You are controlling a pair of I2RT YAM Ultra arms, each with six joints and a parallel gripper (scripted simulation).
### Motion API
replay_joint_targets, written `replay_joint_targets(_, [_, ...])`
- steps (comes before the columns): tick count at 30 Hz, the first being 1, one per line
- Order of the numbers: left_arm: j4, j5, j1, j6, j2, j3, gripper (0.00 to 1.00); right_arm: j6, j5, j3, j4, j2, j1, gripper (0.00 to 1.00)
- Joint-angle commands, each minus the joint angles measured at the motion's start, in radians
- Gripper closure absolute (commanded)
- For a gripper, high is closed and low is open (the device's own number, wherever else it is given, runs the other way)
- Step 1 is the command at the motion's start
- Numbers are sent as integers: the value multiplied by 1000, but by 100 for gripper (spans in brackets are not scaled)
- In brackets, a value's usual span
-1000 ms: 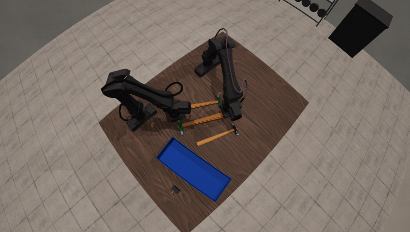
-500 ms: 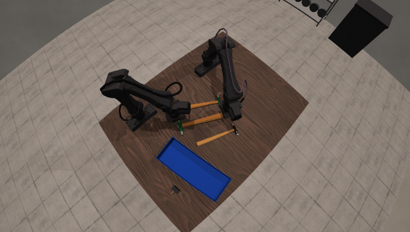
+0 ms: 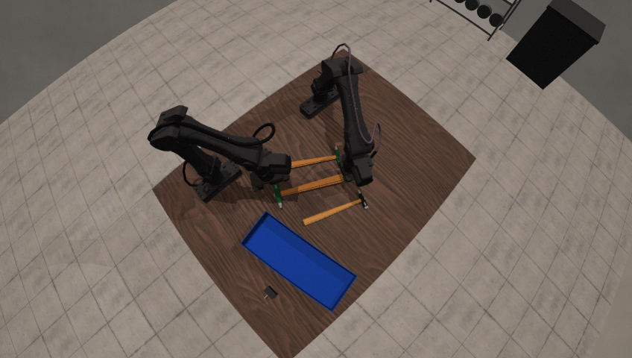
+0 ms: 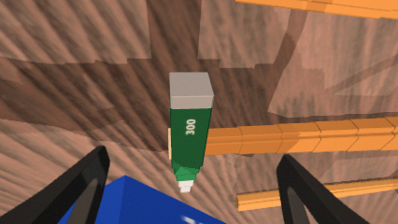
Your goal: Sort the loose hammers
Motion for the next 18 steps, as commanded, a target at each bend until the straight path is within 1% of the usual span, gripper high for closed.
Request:
replay_joint_targets(1, [-5, -27, -1, 5, 12, 15, 73, -10, -13, 68, -117, -59, -5, 0])
replay_joint_targets(3, [-5, -27, -1, 5, 12, 15, 73, -3, -4, 100, -169, -80, -1, 0])
replay_joint_targets(5, [-5, -27, -1, 5, 12, 15, 73, -3, -4, 100, -169, -80, -1, 0])
replay_joint_targets(6, [-5, -27, -1, 5, 12, 15, 73, -2, -4, 120, -199, -87, 0, 0])
replay_joint_targets(8, [-5, -27, -1, 5, 12, 15, 73, 11, -2, 129, -210, -54, 16, 0])
replay_joint_targets(13, [-5, -27, -1, 5, 12, 15, 73, 22, 0, 118, -194, -25, 30, 0])
replay_joint_targets(16, [-5, -27, -1, 5, 12, 15, 73, 72, -30, 115, -167, -34, 17, 0])
replay_joint_targets(18, [-5, -27, -1, 5, 12, 15, 73, 135, -61, 94, -122, -46, -5, 0])
